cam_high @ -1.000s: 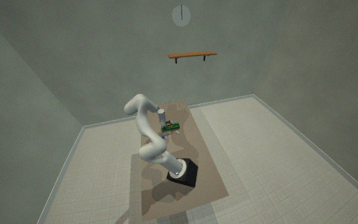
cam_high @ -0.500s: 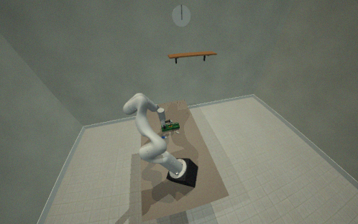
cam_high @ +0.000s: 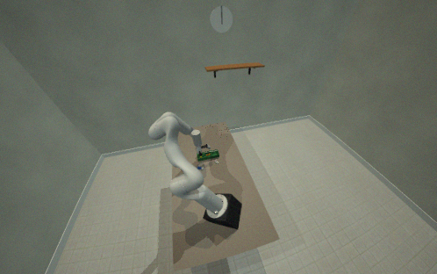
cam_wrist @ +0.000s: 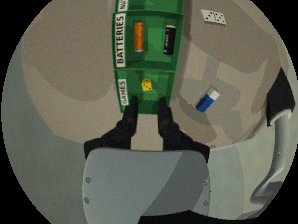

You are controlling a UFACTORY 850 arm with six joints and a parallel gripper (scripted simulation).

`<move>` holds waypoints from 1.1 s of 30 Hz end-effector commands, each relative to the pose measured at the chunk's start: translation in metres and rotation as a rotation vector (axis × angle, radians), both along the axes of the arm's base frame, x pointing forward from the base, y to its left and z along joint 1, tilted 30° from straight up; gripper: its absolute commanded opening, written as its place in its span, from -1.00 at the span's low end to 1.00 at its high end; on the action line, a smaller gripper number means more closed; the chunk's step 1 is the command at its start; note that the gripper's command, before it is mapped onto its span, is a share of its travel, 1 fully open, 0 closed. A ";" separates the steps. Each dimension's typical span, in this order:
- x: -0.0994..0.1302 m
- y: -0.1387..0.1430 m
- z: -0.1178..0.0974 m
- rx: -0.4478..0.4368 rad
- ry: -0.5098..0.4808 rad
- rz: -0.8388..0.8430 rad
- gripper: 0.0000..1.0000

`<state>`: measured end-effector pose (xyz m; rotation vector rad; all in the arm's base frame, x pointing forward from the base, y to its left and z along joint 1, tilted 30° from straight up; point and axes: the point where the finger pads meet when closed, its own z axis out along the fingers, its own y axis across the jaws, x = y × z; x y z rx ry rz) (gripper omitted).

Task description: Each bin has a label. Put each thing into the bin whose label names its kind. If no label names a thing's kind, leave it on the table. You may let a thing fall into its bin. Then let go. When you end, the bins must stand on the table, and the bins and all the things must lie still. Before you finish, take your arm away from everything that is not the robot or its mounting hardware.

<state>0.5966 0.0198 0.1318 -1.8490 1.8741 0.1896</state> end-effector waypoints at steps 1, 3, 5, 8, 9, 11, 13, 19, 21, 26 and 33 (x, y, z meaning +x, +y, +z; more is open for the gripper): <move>0.000 -0.001 0.002 0.000 0.001 0.000 -0.39; 0.000 -0.001 0.002 0.000 0.001 0.000 -0.39; -0.008 -0.013 -0.007 0.025 0.044 -0.087 -0.18; -0.012 -0.019 -0.011 0.037 0.065 -0.130 -0.18; -0.016 -0.025 -0.015 0.050 0.087 -0.174 -0.18; -0.024 -0.037 -0.023 0.072 0.127 -0.253 -0.18; -0.032 -0.049 -0.031 0.087 0.152 -0.305 -0.18; -0.056 -0.086 -0.056 0.141 0.245 -0.493 -0.18; -0.064 -0.098 -0.064 0.159 0.276 -0.556 -0.18; -0.076 -0.116 -0.077 0.202 0.351 -0.707 -0.18; -0.092 -0.140 -0.093 0.255 0.439 -0.891 -0.18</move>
